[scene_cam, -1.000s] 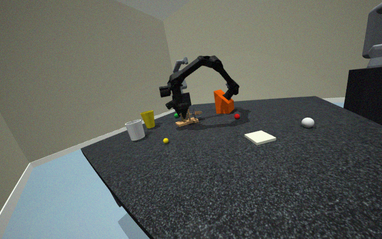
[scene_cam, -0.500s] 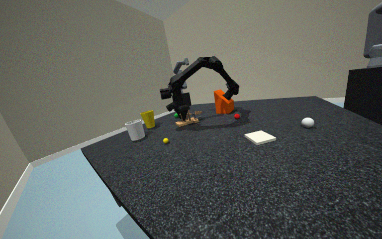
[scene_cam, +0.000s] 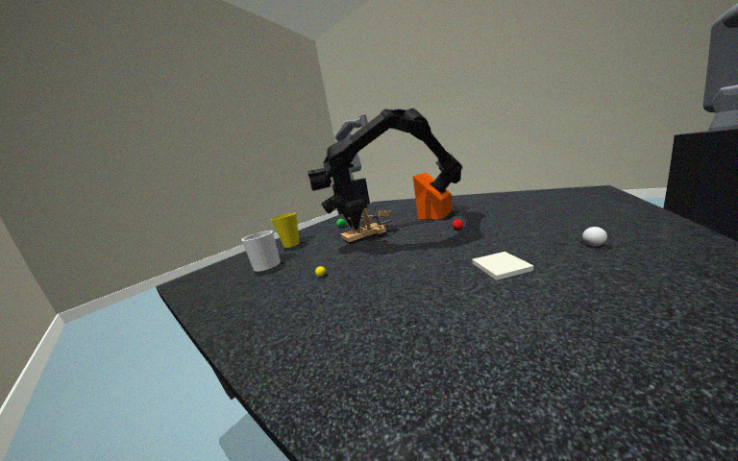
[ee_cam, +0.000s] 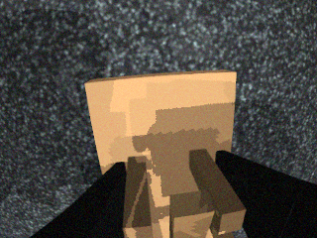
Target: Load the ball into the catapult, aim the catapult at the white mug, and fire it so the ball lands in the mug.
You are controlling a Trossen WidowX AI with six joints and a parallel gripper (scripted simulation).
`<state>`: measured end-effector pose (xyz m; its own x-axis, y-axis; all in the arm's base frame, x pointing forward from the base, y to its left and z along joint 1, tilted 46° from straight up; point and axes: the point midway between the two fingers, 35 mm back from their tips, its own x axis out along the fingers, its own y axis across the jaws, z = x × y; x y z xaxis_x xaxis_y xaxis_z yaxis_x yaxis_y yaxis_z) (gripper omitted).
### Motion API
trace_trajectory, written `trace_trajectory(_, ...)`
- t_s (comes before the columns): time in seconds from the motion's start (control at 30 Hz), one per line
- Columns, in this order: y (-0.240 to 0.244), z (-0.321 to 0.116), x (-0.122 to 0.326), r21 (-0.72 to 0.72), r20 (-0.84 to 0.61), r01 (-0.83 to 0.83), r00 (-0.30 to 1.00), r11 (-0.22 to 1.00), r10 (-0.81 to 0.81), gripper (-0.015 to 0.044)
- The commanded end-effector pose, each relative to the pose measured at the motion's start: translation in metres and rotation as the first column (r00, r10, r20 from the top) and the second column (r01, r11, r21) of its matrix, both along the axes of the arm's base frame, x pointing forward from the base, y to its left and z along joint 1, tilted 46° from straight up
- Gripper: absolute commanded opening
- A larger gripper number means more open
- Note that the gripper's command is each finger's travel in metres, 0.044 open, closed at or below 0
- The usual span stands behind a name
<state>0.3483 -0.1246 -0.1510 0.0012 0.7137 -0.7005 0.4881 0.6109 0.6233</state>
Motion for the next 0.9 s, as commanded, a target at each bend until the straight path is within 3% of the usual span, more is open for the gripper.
trace_trajectory(0.0, -0.032, 0.025, 0.002, -0.021, 0.024, 0.019, 1.0, 1.0, -0.019, 0.0)
trace_trajectory(0.87, -0.008, -0.001, 0.004, -0.018, 0.023, 0.027, 0.999, 0.999, -0.026, 0.0)
